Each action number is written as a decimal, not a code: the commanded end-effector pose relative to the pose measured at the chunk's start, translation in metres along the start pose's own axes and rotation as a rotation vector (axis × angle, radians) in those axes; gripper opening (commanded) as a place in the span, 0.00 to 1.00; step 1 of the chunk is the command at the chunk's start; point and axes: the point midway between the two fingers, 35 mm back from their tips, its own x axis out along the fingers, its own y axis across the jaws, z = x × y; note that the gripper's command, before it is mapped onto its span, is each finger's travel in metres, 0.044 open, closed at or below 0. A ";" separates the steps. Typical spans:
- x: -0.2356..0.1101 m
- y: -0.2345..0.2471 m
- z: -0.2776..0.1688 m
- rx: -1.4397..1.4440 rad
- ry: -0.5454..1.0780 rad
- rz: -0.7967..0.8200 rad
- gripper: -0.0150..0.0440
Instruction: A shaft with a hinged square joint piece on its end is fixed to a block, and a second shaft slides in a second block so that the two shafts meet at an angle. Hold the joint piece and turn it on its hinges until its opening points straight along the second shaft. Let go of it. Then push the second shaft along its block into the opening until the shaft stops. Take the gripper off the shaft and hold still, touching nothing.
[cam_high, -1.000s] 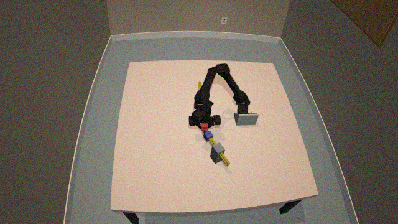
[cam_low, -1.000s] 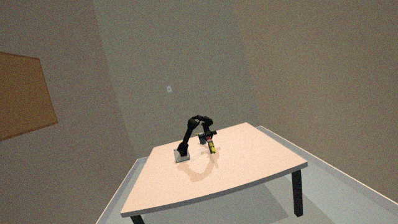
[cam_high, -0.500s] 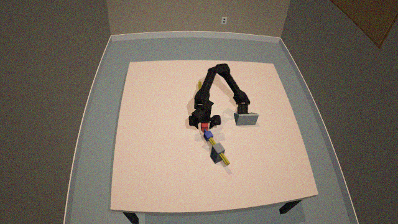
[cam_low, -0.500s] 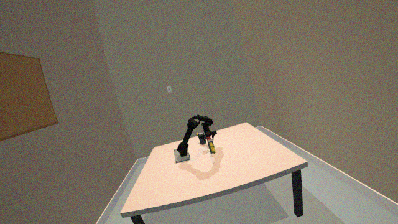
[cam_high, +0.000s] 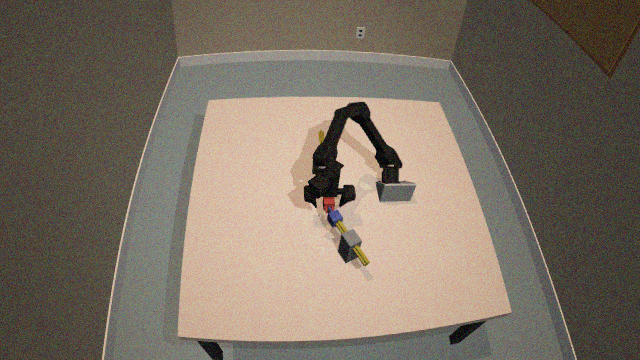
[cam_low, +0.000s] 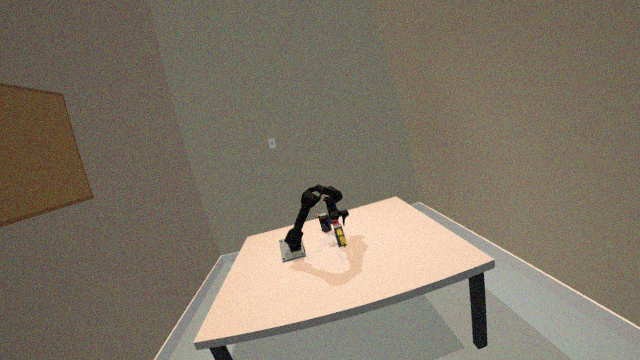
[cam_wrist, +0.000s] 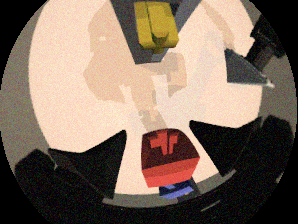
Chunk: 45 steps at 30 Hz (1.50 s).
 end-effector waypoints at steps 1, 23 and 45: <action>-0.019 0.000 0.002 -0.009 0.064 0.003 1.00; -0.093 0.006 -0.003 -0.506 0.087 0.062 1.00; -0.160 -0.003 0.000 -0.983 0.065 0.131 1.00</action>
